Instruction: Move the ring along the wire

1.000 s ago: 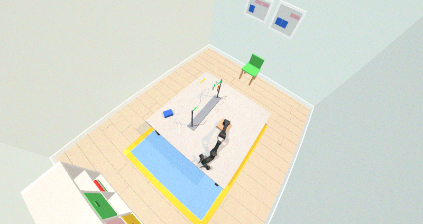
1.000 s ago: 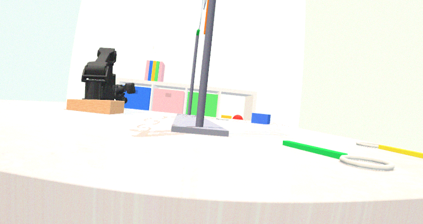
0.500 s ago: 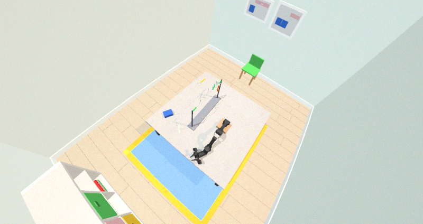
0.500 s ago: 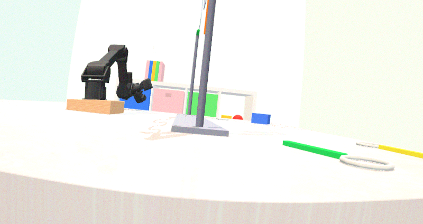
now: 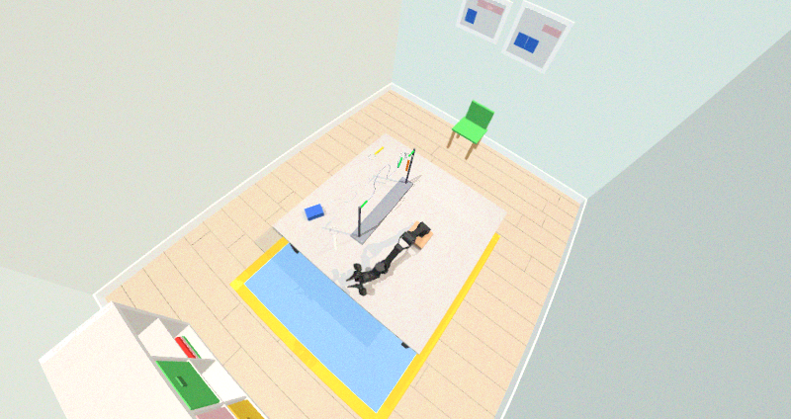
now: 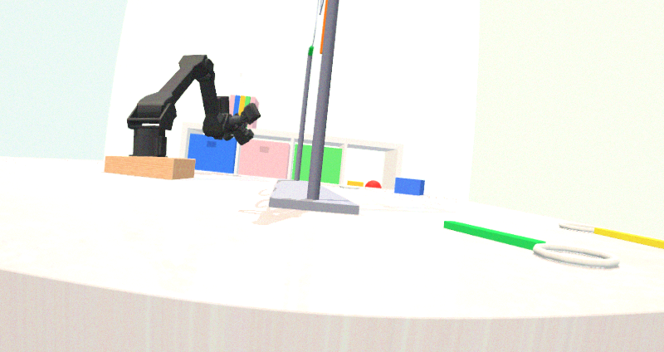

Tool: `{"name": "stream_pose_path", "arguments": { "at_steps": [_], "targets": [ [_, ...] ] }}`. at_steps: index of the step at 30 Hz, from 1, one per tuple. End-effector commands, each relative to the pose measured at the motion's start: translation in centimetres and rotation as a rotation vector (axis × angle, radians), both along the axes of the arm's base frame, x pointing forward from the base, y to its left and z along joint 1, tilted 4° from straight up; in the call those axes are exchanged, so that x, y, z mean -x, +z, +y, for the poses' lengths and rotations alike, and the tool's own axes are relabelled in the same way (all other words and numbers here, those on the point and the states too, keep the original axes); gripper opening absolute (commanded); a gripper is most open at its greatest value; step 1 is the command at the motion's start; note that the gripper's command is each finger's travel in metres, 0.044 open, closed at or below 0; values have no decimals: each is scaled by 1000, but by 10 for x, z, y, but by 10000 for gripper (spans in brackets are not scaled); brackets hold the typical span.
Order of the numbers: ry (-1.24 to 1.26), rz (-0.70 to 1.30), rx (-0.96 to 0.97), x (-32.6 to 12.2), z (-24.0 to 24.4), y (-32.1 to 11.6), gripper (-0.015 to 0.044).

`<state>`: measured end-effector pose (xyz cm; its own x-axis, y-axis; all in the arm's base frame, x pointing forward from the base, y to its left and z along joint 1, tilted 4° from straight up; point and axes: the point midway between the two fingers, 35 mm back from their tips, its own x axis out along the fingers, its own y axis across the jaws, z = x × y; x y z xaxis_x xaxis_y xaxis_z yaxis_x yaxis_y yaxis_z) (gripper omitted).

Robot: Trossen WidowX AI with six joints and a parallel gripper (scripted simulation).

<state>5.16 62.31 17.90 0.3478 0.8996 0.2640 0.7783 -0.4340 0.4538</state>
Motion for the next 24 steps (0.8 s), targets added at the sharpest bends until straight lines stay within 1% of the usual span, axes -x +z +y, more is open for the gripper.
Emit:
{"name": "stream_pose_path", "arguments": {
  "at_steps": [1, 12, 24],
  "targets": [
    [-38, -50, 7, -30, -6, 27, 160],
    [-143, -175, 17, -102, -37, 102, 160],
    [-281, -334, 46, -177, -102, 189, 160]
  ]
}}
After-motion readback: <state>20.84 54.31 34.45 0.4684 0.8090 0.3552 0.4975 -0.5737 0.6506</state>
